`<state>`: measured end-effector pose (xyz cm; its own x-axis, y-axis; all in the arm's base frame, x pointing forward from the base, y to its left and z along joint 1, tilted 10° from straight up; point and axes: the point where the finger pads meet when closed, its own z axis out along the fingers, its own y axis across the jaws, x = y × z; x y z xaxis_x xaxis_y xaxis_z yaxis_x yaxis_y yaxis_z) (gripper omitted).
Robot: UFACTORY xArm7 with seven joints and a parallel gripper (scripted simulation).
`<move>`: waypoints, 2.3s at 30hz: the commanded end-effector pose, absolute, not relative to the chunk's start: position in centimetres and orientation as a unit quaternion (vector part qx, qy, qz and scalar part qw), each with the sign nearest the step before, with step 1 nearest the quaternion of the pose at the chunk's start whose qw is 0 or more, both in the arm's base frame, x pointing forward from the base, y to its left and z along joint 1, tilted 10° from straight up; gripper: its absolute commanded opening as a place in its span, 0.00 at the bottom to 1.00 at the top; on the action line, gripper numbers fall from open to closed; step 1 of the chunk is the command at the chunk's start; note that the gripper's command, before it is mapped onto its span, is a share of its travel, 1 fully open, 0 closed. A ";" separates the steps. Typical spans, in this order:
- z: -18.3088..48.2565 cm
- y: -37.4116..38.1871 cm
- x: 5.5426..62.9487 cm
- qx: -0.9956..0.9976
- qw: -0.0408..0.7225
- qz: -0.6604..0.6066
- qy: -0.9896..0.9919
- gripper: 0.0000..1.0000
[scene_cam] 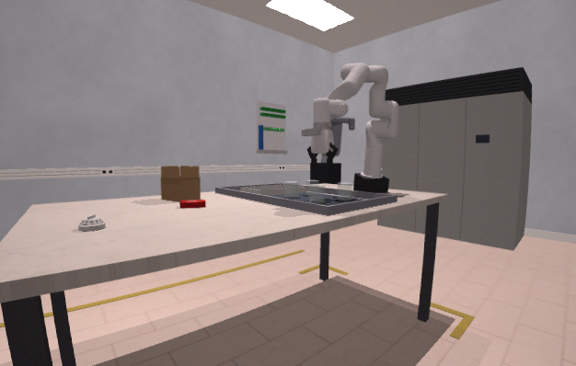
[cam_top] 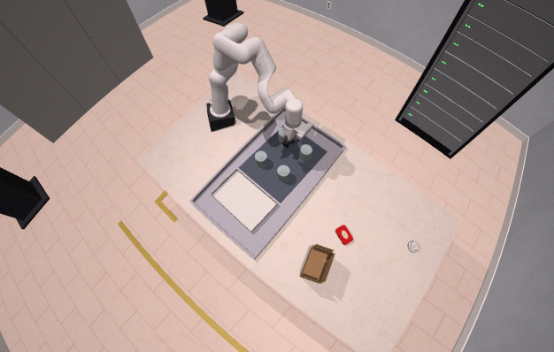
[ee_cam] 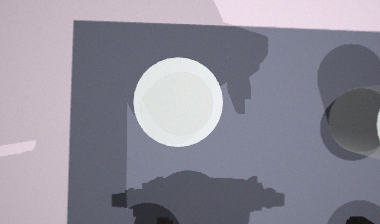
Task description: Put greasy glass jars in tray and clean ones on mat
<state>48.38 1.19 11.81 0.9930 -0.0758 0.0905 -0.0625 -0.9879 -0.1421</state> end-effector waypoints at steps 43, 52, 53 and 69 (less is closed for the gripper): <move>4.5 -11.7 53.7 -0.996 0.072 -0.050 0.035 1.00; 3.2 -11.6 53.8 -0.996 0.072 -0.050 0.035 1.00; 3.0 -11.5 53.8 -0.996 0.072 -0.050 0.035 1.00; 0.2 -11.1 54.1 -0.996 0.072 -0.050 0.035 1.00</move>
